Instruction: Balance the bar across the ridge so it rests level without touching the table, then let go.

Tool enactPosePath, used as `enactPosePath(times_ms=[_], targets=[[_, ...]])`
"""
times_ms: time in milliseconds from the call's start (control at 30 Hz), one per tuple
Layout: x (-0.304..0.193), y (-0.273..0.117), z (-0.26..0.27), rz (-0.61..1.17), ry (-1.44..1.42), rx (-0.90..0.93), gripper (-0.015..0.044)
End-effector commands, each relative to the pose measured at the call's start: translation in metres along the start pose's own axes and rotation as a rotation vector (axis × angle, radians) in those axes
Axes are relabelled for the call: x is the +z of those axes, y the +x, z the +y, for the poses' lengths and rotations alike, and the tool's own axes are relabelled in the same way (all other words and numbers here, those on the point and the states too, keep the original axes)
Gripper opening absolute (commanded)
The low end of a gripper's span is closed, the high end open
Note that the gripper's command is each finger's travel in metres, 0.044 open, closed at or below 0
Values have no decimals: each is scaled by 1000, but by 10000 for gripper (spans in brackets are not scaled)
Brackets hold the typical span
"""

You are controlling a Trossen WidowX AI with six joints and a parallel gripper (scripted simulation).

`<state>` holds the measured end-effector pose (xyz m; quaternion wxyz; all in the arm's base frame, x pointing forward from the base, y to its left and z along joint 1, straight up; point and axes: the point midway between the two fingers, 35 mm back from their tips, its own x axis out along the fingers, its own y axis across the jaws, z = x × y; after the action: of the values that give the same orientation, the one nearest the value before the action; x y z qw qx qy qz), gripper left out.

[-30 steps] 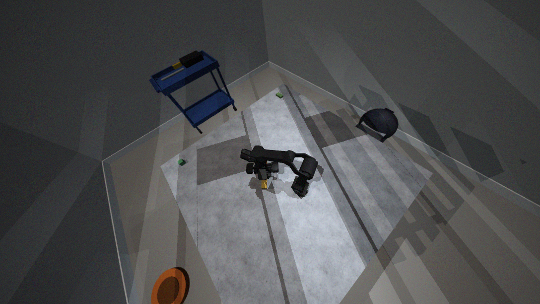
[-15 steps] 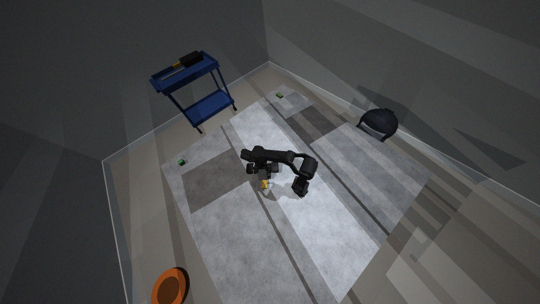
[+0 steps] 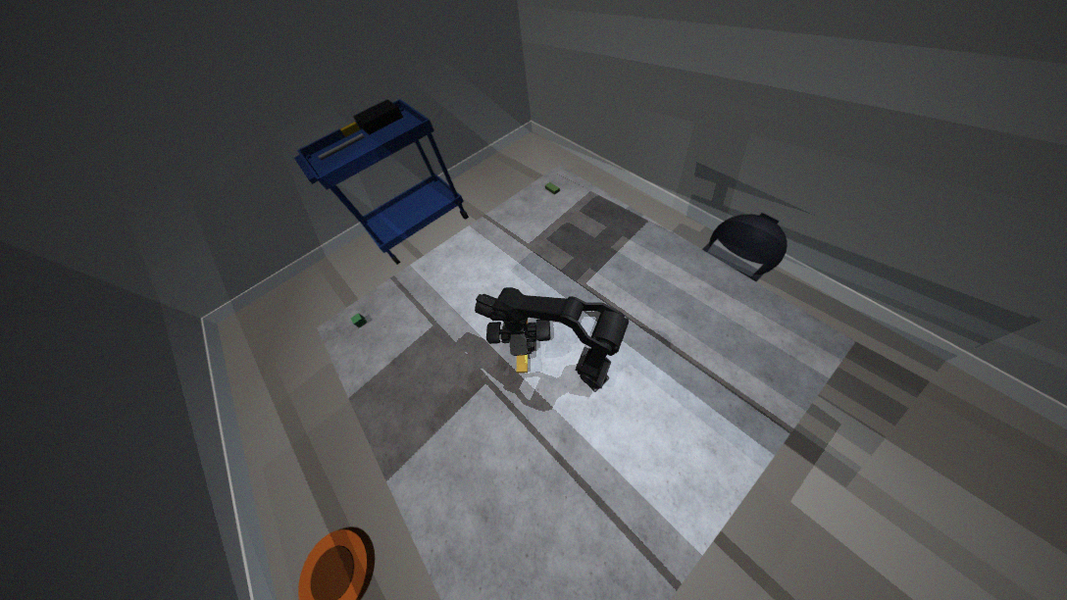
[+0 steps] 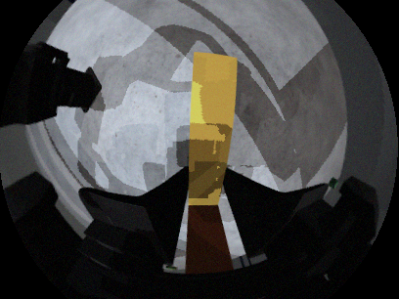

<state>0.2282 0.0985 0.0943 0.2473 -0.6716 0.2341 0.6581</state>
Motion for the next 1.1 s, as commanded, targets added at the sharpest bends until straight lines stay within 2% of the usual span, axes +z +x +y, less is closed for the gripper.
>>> enactPosePath(times_ms=[0, 1067], targets=[[0, 3, 1, -1, 3, 3, 0], [0, 0, 0, 1, -1, -2, 0]])
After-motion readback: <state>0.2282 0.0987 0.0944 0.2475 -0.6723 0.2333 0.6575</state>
